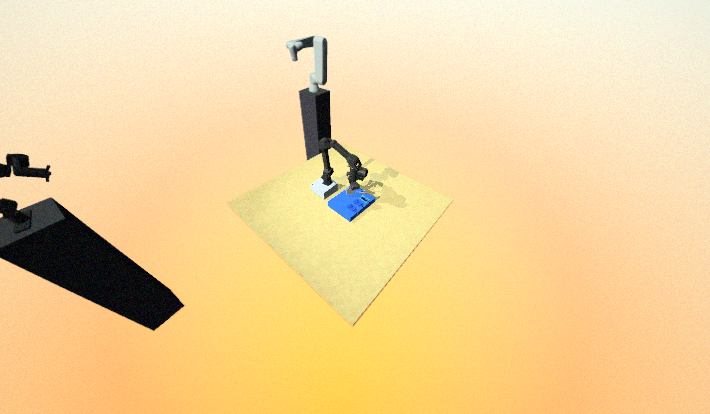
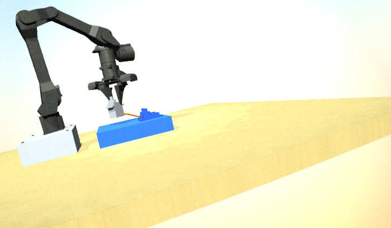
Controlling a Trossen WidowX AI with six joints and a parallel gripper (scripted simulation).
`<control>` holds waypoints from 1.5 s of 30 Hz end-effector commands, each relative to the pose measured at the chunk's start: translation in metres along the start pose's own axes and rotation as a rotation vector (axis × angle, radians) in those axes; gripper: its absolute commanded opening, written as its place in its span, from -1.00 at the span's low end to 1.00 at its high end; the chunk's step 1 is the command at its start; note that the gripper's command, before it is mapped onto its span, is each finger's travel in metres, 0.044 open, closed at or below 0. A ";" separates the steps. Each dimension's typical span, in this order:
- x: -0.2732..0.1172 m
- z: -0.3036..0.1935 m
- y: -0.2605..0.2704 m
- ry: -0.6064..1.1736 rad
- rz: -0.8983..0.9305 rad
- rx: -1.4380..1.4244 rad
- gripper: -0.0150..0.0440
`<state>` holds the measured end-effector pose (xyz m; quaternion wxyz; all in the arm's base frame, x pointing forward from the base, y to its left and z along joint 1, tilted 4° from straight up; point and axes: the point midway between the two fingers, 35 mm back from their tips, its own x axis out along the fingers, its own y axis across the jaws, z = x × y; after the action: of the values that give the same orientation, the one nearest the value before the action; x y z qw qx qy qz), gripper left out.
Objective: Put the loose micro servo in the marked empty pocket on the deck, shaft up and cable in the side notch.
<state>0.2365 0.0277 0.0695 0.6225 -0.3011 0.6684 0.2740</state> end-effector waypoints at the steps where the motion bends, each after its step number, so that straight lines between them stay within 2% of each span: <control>1: -0.003 0.019 0.009 -0.015 -0.007 0.004 -0.49; 14: -0.004 0.035 0.021 -0.016 -0.006 0.058 -0.49; 39: -0.004 0.035 0.021 -0.018 0.002 0.908 -0.49; 45: -0.004 0.035 0.021 -0.018 0.002 0.959 -0.49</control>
<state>0.2425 0.0669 0.0688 0.6942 0.0094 0.7179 -0.0510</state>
